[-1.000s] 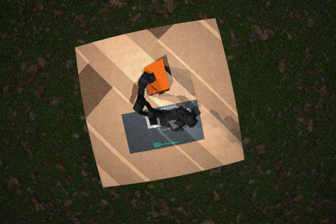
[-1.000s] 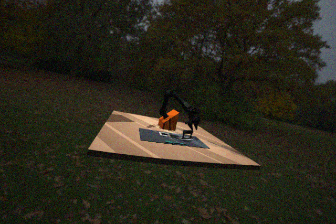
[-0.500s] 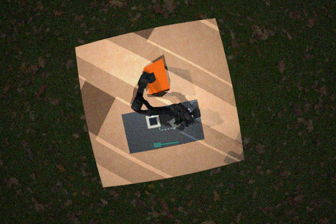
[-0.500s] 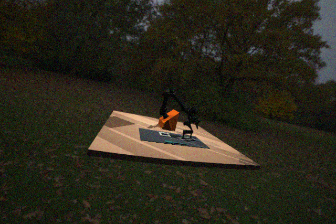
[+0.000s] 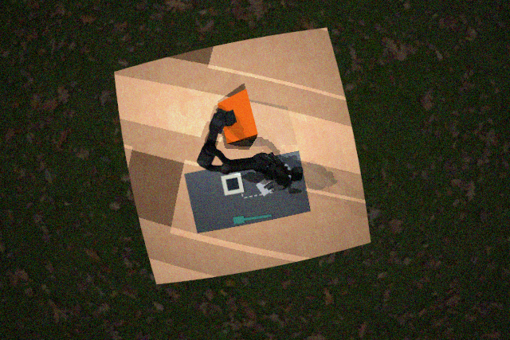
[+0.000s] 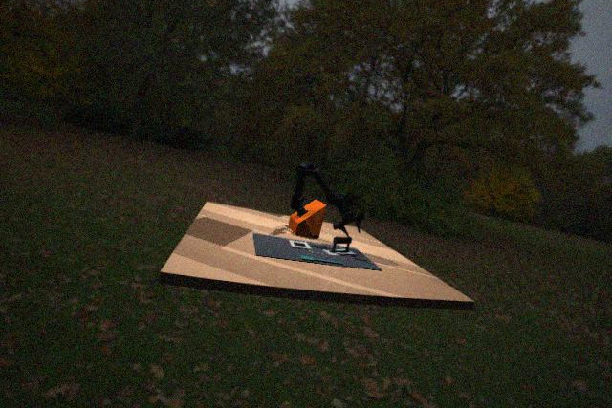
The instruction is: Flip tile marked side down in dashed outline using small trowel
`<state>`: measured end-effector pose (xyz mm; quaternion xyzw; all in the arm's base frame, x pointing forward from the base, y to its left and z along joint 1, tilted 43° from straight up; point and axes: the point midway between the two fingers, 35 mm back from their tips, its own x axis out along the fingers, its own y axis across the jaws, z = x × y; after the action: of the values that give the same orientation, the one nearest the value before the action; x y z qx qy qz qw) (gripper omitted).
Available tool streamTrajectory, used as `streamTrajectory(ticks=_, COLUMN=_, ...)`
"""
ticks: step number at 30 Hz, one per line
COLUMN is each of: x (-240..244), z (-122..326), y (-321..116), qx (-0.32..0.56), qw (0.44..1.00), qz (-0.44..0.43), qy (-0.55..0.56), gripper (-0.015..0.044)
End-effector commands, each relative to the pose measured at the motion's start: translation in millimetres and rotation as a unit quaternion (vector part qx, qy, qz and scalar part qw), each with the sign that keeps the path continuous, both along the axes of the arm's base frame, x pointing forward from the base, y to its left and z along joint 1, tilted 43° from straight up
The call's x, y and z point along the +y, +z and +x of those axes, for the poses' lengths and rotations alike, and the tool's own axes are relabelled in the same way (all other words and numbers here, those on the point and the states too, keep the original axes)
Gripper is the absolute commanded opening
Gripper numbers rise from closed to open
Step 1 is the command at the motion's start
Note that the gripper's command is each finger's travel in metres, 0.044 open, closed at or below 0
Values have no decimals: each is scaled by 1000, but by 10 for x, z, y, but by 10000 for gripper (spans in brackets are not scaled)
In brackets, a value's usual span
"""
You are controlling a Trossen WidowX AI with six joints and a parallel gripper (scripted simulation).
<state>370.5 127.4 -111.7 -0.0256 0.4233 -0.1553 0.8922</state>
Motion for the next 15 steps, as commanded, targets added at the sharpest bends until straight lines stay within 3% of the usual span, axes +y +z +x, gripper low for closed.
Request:
streamTrajectory(ticks=1, x=-25, z=-67, y=22, qx=-30, qw=998, qz=41, qy=-36, gripper=300)
streamTrajectory(ticks=15, x=-246, z=-255, y=85, qx=-127, qw=965, qz=165, qy=-161, gripper=300)
